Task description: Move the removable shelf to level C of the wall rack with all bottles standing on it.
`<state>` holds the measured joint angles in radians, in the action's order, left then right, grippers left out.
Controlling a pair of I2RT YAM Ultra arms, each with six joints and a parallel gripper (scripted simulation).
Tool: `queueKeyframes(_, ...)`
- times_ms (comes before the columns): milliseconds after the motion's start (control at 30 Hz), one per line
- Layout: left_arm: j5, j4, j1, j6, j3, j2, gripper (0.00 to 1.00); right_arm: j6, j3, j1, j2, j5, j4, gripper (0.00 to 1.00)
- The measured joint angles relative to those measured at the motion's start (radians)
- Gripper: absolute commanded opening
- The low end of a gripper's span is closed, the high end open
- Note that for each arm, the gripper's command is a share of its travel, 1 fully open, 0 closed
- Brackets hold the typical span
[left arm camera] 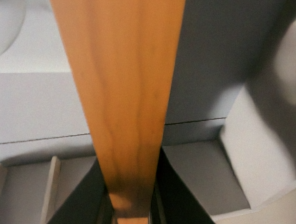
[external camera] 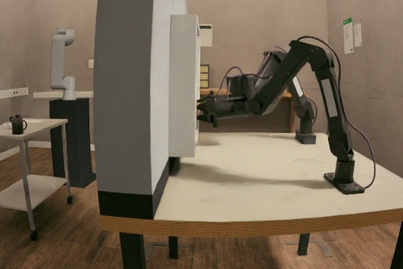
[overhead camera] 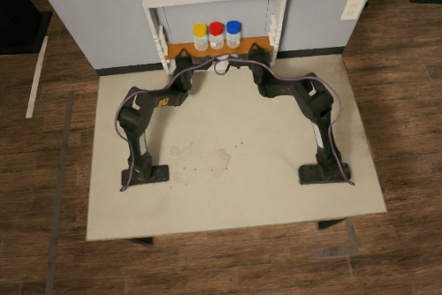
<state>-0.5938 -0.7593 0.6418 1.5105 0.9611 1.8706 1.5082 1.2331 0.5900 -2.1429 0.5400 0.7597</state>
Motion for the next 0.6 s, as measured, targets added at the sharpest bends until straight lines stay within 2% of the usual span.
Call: queueKeyframes(600, -0.032, -0.006, 0.028, -0.010, -0.065, -0.047, 0.00, 0.001, -0.066, 0.022, 0.044, 0.018, 0.012, 0.00)
